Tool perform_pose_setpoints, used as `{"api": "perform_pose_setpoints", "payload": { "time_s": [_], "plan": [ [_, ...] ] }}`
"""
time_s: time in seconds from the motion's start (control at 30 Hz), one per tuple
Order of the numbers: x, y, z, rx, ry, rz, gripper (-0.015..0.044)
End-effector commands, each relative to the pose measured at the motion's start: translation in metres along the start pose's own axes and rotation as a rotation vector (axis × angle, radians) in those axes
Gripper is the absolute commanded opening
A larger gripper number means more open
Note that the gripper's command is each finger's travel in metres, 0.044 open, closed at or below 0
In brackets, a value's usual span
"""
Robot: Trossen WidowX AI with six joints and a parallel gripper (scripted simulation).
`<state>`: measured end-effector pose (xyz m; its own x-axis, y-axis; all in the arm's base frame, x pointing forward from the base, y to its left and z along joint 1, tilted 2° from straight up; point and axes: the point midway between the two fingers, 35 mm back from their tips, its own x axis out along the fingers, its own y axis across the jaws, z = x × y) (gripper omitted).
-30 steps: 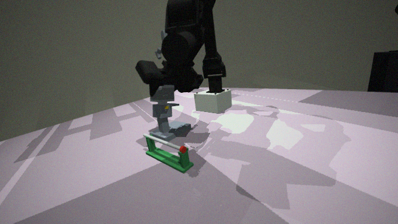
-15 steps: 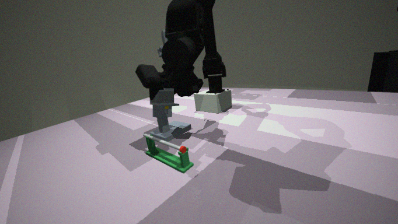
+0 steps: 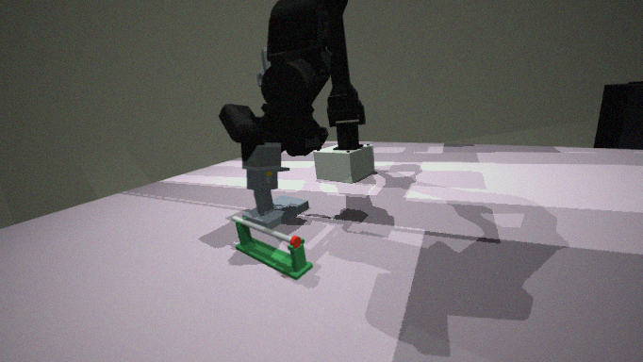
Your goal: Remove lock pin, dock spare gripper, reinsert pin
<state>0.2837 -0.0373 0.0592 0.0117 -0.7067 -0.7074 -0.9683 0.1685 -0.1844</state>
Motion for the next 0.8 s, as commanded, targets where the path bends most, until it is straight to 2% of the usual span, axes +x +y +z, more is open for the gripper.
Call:
{"api": "perform_pose_setpoints", "payload": {
  "time_s": [0.0, 0.2, 0.77],
  "plan": [
    [0.000, 0.000, 0.000, 0.000, -0.001, 0.001, 0.0289],
    [0.000, 0.000, 0.000, 0.000, -0.001, 0.001, 0.0440],
    [-0.022, 0.002, -0.023, -0.011, 0.004, 0.004, 0.0440]
  ]
}}
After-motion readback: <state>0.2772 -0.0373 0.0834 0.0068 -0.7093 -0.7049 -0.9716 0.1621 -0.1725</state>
